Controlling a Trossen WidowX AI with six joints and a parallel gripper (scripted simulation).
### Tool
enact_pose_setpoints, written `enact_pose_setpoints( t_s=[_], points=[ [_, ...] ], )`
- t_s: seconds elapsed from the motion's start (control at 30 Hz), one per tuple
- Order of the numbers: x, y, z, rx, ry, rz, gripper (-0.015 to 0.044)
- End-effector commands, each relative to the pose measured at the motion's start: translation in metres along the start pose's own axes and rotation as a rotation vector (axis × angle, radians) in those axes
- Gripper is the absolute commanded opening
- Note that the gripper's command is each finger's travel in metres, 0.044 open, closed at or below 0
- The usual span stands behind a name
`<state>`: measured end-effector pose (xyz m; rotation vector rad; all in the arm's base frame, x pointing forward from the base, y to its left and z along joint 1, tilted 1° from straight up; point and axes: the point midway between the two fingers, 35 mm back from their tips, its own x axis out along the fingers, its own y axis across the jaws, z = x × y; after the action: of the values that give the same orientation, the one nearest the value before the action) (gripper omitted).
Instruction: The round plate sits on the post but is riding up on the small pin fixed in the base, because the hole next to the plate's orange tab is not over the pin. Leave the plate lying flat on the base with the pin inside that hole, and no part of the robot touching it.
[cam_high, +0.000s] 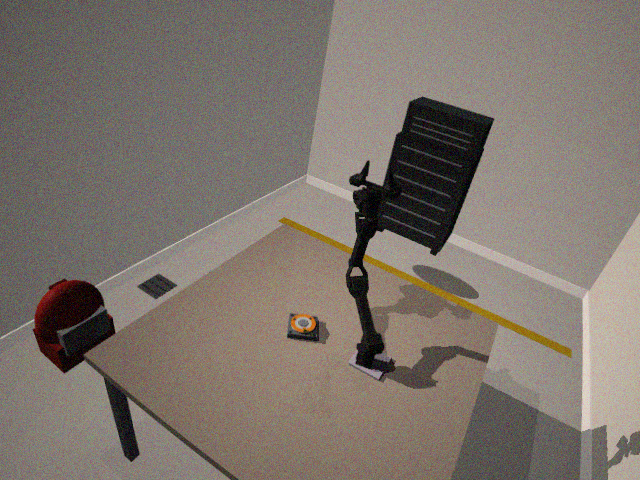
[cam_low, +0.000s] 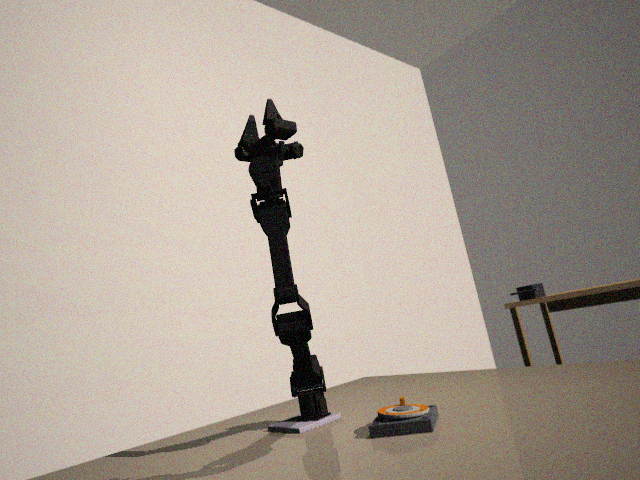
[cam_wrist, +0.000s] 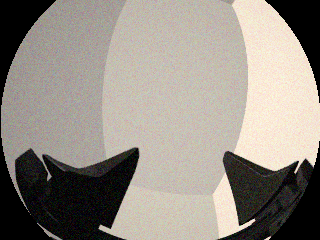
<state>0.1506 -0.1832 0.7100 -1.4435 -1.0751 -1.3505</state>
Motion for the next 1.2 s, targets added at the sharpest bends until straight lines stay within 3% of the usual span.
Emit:
enact_pose_setpoints(
  t_s=[0.0,0.13,0.3,0.47,0.63,0.77,0.83,1.0,1.17],
  points=[
    [0.001,-0.005,0.001,-0.016,-0.006,-0.008,0.0374],
    [0.012,-0.082,0.032,-0.295,-0.119,-0.155,0.0269],
    [0.013,-0.127,0.065,-0.489,-0.202,-0.259,0.0137],
    [0.000,-0.191,0.151,-0.863,-0.379,-0.473,0.0006],
    [-0.021,-0.218,0.224,-1.083,-0.495,-0.645,0.0000],
    [-0.056,-0.213,0.302,-1.328,-0.673,-0.837,0.0000],
    [-0.065,-0.209,0.316,-1.373,-0.711,-0.877,0.0000],
    [-0.128,-0.161,0.396,-1.614,-0.977,-1.153,0.0000],
    [-0.181,-0.109,0.432,-1.727,-1.179,-1.384,0.0000]
  ],
)
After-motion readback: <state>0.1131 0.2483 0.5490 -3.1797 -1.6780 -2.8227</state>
